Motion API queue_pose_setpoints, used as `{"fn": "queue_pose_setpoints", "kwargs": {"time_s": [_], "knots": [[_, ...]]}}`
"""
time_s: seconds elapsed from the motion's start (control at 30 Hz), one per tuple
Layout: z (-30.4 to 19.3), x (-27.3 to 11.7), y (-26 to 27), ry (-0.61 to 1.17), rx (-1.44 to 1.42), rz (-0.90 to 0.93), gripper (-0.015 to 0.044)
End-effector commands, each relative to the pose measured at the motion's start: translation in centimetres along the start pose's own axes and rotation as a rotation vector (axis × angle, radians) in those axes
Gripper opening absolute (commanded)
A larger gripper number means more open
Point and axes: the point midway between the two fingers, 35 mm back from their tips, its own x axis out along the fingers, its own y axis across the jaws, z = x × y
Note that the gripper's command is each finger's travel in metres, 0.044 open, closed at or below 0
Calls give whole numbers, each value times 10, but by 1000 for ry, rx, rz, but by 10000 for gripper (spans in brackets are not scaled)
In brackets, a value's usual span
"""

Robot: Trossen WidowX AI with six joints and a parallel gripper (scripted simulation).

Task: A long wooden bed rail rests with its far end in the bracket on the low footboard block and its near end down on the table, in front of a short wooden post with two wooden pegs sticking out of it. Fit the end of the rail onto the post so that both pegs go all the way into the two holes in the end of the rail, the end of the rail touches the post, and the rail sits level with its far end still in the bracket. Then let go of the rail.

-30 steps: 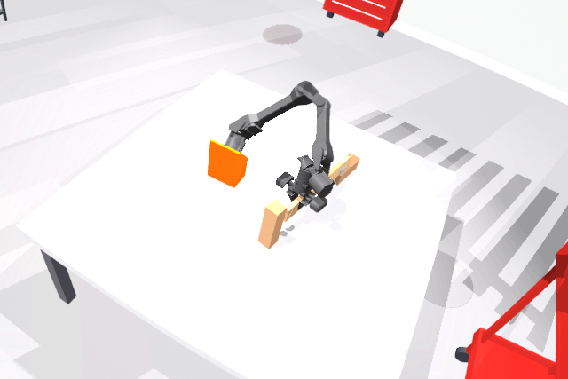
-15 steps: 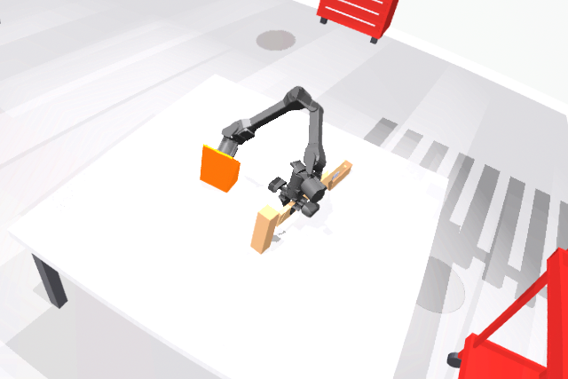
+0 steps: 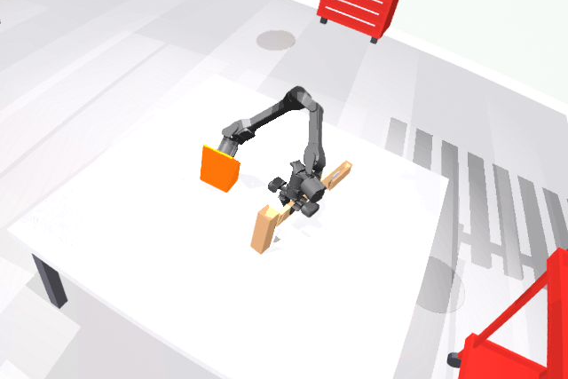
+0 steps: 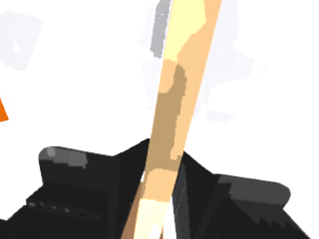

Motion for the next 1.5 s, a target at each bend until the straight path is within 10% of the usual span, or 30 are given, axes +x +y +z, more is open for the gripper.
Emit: {"fn": "queue_pose_setpoints", "kwargs": {"time_s": [0.0, 1.47], "knots": [[-1, 0, 0, 0, 1, -2, 0], [-14, -2, -2, 0, 1, -3, 0]]}}
